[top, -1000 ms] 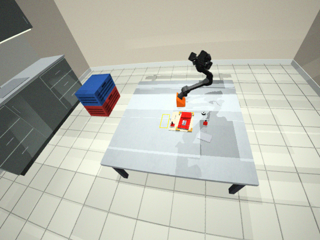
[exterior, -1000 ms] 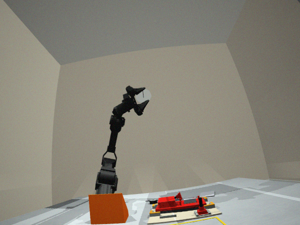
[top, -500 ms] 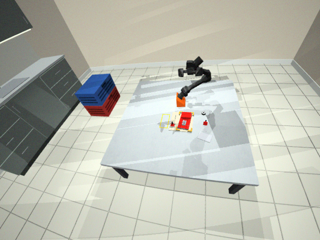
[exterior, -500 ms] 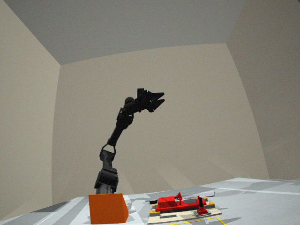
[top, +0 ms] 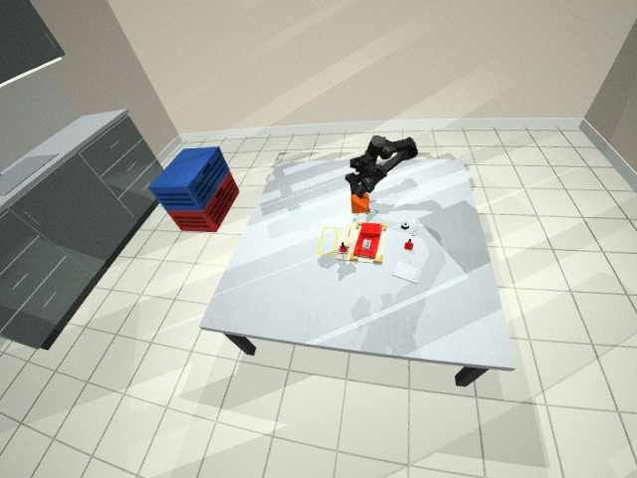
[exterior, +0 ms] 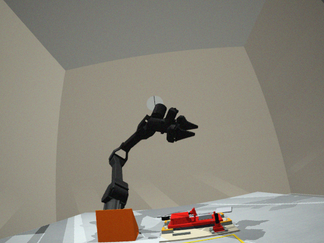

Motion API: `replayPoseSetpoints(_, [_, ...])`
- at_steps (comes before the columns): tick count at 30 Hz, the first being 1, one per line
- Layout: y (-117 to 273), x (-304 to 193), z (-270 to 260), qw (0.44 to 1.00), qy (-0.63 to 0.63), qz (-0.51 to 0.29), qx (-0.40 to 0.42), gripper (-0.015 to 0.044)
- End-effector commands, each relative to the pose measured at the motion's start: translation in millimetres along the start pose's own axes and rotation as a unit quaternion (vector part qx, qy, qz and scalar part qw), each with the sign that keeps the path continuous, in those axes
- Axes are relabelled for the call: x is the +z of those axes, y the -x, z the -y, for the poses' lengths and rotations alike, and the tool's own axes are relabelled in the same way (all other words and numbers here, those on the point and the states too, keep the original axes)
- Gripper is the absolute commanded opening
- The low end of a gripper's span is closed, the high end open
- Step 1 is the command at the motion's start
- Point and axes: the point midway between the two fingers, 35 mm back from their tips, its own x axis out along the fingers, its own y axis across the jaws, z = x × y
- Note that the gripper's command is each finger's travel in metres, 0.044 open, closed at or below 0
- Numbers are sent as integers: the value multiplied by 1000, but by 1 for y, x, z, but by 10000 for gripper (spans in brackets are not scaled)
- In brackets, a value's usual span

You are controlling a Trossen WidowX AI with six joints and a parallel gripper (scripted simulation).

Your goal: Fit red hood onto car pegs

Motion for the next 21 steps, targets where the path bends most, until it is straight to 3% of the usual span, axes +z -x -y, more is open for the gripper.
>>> replayPoseSetpoints(1, [-21,-33,28,993,-71,-66,-62,440])
replayPoseSetpoints(11, [-39,-115,82,933,-205,-197,-221,440])
replayPoseSetpoints(21, [-13,-199,129,806,-304,-292,-416,440])
